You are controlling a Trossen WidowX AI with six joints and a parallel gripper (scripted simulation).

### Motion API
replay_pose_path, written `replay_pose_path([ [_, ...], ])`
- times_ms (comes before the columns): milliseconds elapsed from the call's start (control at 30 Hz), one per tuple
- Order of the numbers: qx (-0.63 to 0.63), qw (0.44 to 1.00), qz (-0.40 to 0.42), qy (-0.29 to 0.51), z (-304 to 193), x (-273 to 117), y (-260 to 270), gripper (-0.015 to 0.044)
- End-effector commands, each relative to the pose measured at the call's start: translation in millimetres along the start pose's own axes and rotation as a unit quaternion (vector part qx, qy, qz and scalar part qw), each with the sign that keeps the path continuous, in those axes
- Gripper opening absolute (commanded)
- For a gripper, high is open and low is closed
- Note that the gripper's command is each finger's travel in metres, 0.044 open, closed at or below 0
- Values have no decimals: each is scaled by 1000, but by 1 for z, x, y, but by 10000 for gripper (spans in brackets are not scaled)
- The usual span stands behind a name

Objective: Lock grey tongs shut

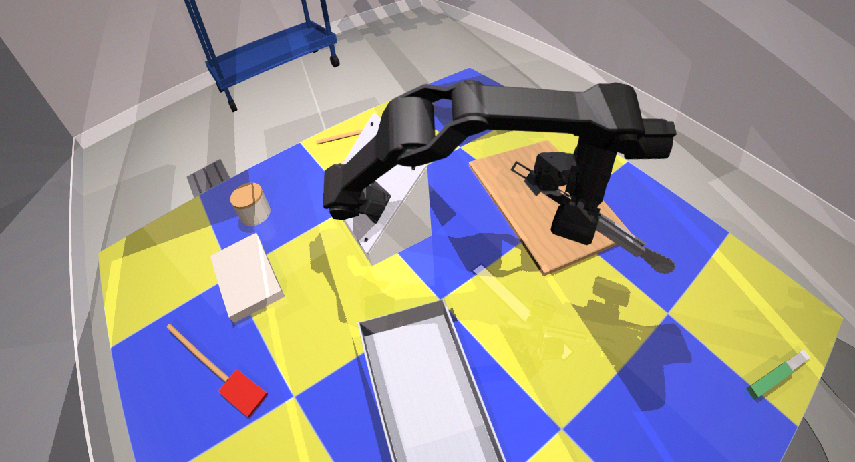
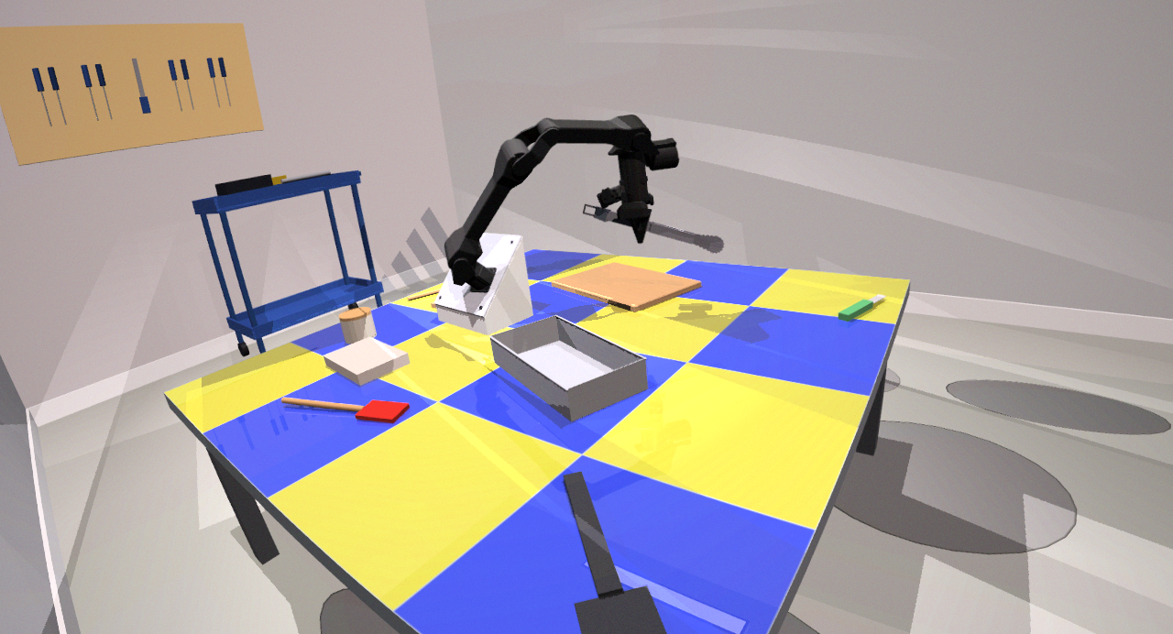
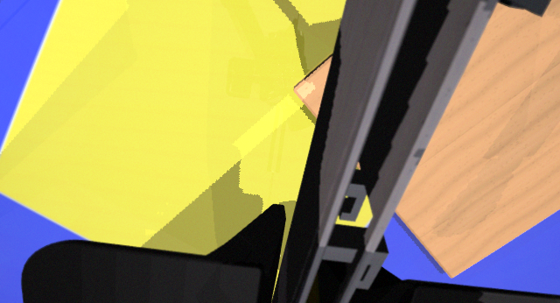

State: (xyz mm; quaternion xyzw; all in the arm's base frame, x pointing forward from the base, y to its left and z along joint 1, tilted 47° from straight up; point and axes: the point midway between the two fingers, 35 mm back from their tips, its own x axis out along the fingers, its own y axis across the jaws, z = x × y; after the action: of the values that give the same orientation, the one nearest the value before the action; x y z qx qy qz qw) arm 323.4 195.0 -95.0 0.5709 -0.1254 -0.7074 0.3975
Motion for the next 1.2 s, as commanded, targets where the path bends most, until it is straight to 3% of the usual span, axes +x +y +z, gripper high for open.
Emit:
replay_pose_path([
  [0,29,1000,-3,12,5,-7,-35,-150],
  [800,197,979,3,49,84,-2,-206,-150],
  [1167,207,977,4,51,91,1,-215,-150],
])
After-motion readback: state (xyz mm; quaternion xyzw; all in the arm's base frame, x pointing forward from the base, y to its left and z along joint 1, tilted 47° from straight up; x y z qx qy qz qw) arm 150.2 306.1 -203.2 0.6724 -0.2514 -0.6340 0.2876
